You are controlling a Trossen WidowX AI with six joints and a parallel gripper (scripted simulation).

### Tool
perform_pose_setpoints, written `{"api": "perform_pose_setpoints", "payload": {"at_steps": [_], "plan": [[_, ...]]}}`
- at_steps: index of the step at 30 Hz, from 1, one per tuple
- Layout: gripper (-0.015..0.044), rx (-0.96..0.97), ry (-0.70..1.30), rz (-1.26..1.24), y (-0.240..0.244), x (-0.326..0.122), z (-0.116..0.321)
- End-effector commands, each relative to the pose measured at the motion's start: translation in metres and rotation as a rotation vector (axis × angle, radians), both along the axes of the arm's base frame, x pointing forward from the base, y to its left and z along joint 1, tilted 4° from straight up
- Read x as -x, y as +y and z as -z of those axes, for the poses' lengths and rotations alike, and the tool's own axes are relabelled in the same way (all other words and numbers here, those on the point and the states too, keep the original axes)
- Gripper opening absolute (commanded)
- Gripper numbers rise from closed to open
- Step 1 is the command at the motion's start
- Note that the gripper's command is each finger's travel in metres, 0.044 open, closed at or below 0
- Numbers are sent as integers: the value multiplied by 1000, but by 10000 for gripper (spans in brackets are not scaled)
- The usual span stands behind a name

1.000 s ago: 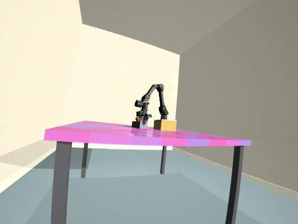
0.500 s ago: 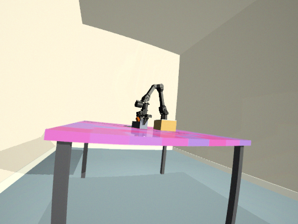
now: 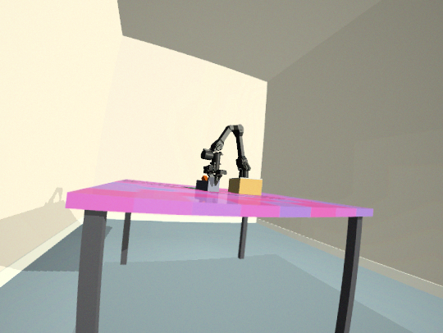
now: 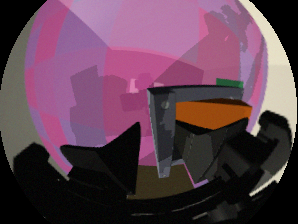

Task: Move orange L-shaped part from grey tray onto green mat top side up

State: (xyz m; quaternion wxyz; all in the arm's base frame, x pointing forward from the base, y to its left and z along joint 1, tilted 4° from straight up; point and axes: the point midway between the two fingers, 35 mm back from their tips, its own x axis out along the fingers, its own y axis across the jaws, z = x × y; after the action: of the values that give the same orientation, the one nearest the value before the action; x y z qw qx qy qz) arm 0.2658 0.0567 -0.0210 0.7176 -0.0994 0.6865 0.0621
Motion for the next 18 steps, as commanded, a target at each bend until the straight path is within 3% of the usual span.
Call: {"api": "perform_pose_setpoints", "payload": {"at_steps": [1,7,14,18], "plan": [[180,2,-12,1,6,0,-9],[180,2,-12,1,6,-1,-12],[180,2,-13,1,1,0,-95],[180,3,-12,1,-1,2,-106]]}}
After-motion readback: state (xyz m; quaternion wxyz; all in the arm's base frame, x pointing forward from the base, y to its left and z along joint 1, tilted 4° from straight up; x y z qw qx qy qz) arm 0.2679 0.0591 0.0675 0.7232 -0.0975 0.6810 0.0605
